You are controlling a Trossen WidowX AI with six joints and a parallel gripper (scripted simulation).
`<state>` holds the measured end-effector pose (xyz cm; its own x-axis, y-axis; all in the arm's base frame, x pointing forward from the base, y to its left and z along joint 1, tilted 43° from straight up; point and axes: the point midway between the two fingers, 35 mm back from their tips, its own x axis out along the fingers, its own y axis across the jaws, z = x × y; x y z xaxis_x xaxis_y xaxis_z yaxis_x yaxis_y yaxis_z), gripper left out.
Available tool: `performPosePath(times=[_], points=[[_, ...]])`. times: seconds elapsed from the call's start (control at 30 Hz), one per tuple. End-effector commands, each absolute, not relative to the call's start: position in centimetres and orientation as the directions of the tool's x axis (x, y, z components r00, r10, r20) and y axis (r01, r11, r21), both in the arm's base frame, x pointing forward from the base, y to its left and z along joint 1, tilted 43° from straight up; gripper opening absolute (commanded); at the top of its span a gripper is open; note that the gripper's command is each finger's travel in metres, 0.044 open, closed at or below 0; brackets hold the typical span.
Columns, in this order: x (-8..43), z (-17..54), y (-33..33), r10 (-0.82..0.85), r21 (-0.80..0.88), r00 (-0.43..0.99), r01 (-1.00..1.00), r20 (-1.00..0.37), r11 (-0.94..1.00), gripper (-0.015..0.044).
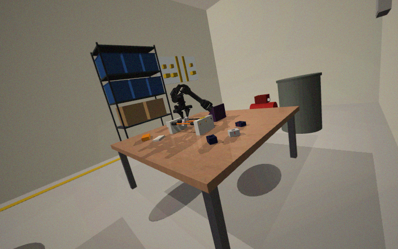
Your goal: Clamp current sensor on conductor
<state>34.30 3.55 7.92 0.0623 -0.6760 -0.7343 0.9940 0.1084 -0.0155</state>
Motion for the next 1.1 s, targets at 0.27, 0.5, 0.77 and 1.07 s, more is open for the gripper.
performPosePath(times=[0.27,0.5,0.77,1.07], points=[[34.36,8.02,3.75,-0.674,-0.011,0.067,0.994,-0.735,0.111,0.0],[34.36,8.02,3.75,-0.674,-0.011,0.067,0.994,-0.735,0.111,0.0052],[34.36,8.02,3.75,-0.674,-0.011,0.067,0.994,-0.735,0.111,0.0263],[34.36,8.02,3.75,-0.674,-0.011,0.067,0.994,-0.735,0.111,0.044]])
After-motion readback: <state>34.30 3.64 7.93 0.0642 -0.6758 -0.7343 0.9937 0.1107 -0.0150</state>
